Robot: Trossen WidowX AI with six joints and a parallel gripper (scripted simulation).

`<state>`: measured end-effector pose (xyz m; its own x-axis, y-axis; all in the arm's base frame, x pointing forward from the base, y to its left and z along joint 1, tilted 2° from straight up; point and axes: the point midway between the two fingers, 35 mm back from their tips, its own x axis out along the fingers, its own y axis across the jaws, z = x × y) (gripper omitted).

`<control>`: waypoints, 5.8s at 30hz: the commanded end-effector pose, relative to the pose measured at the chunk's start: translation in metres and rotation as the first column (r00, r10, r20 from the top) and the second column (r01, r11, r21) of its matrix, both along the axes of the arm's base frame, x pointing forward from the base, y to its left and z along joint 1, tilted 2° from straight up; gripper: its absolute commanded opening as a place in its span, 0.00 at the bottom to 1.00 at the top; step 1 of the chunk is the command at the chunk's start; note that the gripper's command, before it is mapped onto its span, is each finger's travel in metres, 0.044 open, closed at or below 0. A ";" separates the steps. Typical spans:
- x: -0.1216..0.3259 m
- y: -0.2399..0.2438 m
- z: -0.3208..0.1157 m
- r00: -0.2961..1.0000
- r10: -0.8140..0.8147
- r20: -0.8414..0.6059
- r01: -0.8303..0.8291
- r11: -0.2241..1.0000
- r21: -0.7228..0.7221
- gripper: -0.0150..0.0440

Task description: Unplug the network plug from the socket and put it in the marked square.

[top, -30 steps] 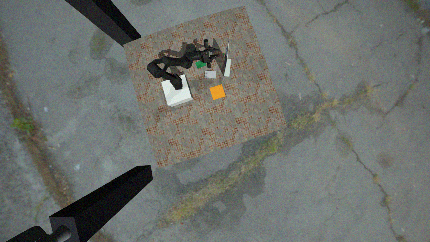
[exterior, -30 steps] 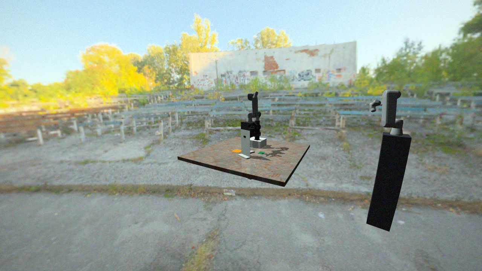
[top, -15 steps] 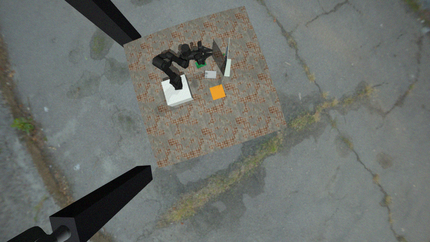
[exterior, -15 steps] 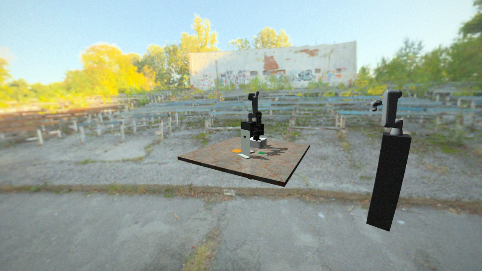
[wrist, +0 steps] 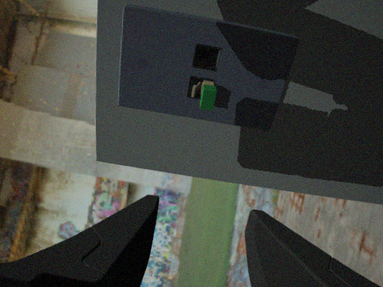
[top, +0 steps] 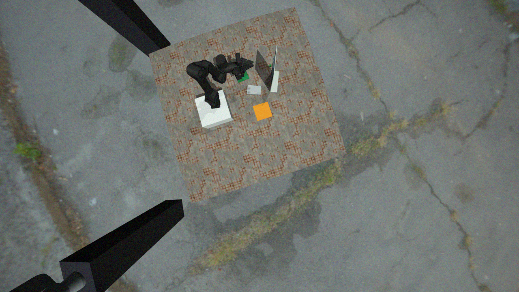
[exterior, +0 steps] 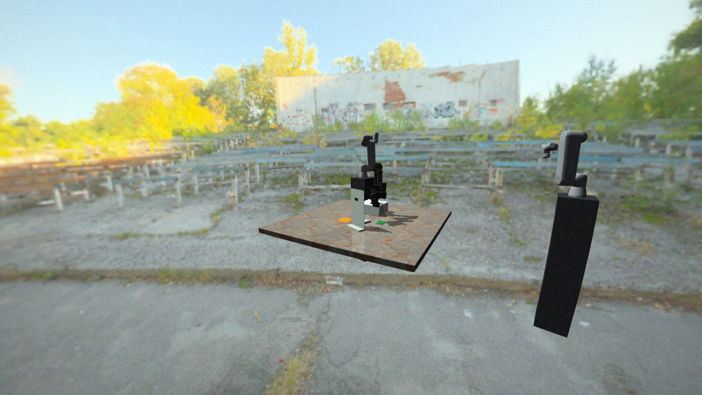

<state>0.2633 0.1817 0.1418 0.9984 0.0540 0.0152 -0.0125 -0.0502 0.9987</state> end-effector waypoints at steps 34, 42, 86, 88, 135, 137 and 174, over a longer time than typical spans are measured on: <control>0.082 -0.016 0.003 1.000 -0.003 0.009 0.003 1.000 0.009 0.52; 0.094 -0.019 0.003 1.000 -0.003 0.010 0.003 1.000 0.009 0.52; 0.101 -0.023 0.003 1.000 -0.003 0.011 0.003 1.000 0.009 0.25; 0.100 -0.023 0.003 1.000 -0.003 0.011 0.003 1.000 0.009 0.25; 0.067 -0.015 0.002 1.000 -0.003 0.007 0.003 1.000 0.010 0.25; 0.065 -0.014 0.002 1.000 -0.003 0.007 0.003 1.000 0.010 0.25; 0.046 -0.008 0.008 1.000 -0.003 0.005 0.003 1.000 0.006 0.25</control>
<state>0.3106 0.1727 0.1433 0.9985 0.0522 0.0150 -0.0124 -0.0504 0.9987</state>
